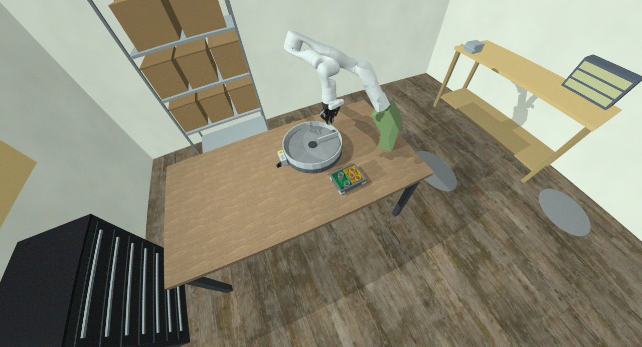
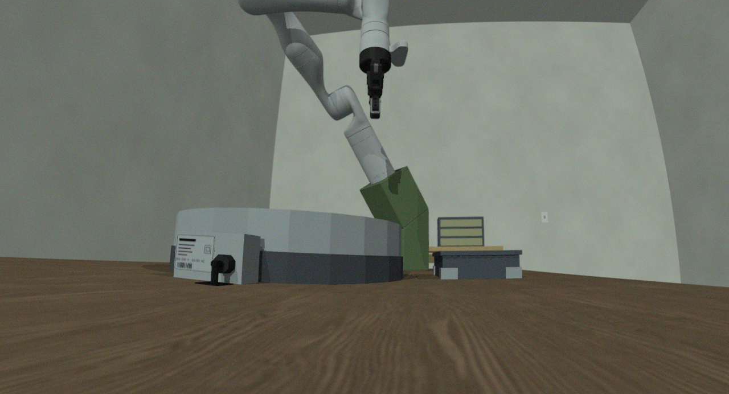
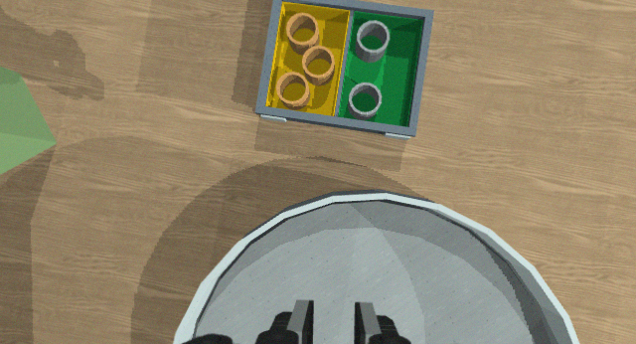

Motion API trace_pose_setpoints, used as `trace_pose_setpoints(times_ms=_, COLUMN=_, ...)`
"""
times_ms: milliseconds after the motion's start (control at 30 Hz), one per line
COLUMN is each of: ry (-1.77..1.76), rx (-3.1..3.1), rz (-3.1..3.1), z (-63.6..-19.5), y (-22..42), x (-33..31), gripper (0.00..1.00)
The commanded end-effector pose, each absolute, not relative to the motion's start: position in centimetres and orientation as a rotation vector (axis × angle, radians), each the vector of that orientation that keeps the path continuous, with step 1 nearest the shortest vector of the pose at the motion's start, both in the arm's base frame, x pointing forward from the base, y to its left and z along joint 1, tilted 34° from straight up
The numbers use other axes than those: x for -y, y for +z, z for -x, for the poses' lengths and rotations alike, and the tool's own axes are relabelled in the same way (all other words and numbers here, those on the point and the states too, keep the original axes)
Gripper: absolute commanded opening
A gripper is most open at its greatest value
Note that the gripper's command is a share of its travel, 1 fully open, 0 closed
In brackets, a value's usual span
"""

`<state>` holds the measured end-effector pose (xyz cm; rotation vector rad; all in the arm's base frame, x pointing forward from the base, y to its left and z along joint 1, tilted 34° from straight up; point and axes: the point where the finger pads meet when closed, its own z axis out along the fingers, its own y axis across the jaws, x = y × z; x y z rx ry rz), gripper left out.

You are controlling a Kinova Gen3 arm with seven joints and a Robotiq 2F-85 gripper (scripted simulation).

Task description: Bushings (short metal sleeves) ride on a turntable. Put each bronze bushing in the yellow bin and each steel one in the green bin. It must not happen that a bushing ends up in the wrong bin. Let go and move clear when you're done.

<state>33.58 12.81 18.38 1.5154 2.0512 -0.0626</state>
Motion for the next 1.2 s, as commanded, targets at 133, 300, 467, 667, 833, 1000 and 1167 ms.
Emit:
trace_pose_setpoints(times_ms=133, ry=-0.04, rx=-1.97, rz=-1.608, z=-33.7, y=15.9, x=-7.1, gripper=0.18)
trace_pose_setpoints(times_ms=300, ry=-0.04, rx=-1.97, rz=-1.608, z=-33.7, y=15.9, x=-7.1, gripper=0.18)
trace_pose_setpoints(times_ms=467, ry=-0.006, rx=-1.898, rz=-1.692, z=-33.5, y=13.3, x=-2.2, gripper=0.18)
trace_pose_setpoints(times_ms=667, ry=0.008, rx=-1.868, rz=-1.725, z=-33.5, y=12.2, x=-0.2, gripper=0.18)
trace_pose_setpoints(times_ms=833, ry=0.029, rx=-1.824, rz=-1.771, z=-33.4, y=10.7, x=2.7, gripper=0.18)
trace_pose_setpoints(times_ms=1000, ry=0.035, rx=-1.807, rz=-1.789, z=-33.4, y=10.1, x=3.8, gripper=0.18)
trace_pose_setpoints(times_ms=1167, ry=0.063, rx=-1.744, rz=-1.851, z=-33.3, y=8.0, x=7.8, gripper=0.18)
